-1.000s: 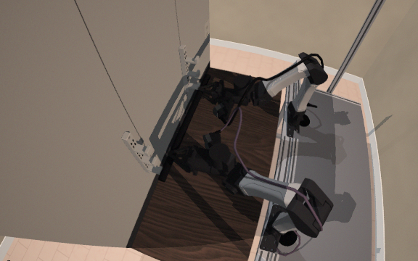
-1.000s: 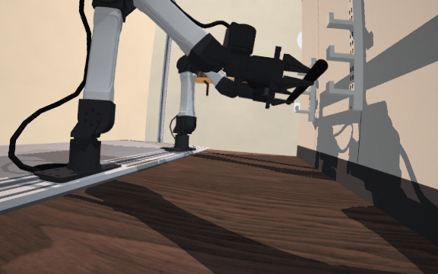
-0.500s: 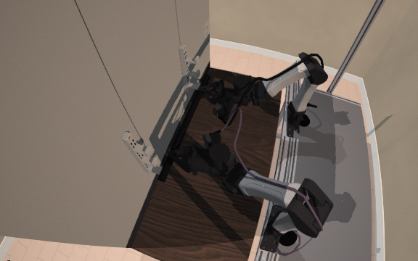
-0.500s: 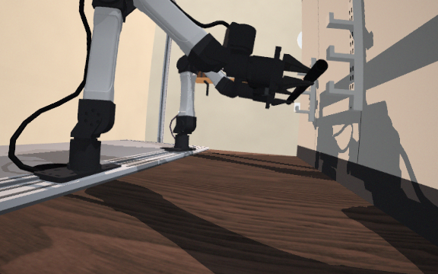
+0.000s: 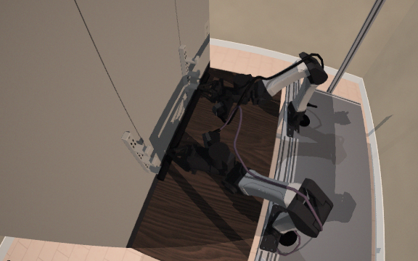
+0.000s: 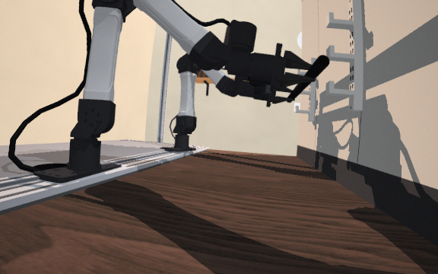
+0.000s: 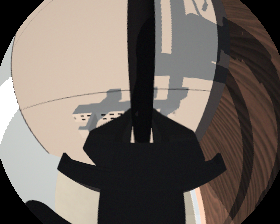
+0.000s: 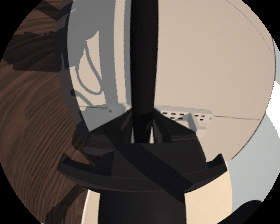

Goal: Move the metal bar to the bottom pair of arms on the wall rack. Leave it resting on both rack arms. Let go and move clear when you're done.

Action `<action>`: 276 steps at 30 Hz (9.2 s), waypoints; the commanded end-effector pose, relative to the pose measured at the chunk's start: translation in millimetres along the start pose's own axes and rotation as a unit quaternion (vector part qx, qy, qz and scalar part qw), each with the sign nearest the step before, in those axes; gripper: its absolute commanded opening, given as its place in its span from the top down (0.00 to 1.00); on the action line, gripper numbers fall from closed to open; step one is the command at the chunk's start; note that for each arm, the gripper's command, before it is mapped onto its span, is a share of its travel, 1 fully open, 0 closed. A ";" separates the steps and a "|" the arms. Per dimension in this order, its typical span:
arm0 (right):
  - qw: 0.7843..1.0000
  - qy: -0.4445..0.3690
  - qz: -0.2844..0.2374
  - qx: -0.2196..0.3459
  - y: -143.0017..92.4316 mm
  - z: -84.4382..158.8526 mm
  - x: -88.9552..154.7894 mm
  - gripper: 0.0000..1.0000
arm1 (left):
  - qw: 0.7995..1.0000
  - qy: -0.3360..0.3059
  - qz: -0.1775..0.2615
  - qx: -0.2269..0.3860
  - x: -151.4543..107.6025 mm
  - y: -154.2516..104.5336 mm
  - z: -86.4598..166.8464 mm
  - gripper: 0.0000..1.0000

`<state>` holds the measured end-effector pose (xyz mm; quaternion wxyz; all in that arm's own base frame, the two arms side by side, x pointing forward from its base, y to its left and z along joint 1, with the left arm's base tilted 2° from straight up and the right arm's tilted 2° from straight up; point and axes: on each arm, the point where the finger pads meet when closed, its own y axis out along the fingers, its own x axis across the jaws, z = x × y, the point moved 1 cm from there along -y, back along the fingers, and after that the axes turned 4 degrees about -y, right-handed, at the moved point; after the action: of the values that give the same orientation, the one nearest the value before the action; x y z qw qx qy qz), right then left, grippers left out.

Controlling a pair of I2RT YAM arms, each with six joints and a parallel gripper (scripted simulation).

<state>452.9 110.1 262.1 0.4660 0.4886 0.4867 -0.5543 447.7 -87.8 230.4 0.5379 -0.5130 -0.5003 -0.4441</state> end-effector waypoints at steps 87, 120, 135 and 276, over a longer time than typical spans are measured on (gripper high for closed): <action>0.999 0.007 0.047 -0.010 -3.7 -5.1 -18.3 1.00 | 0.998 0.000 -0.054 -0.017 21.5 -2.8 -8.7 1.00; 0.999 0.007 0.047 -0.010 21.5 -4.7 -28.4 1.00 | 0.998 0.000 -0.054 -0.017 31.2 22.8 -9.8 1.00; 0.999 0.007 0.047 -0.010 33.9 -5.1 -30.1 1.00 | 0.998 0.000 -0.054 -0.017 32.8 35.3 -9.8 1.00; 0.999 0.007 0.047 -0.010 55.9 -8.4 15.1 1.00 | 0.998 0.000 -0.054 -0.017 -10.8 55.2 -8.2 1.00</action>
<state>507.8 107.2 231.1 0.4743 0.4983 0.4793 -0.5450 501.4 -83.1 197.5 0.5289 -0.5064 -0.5090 -0.4524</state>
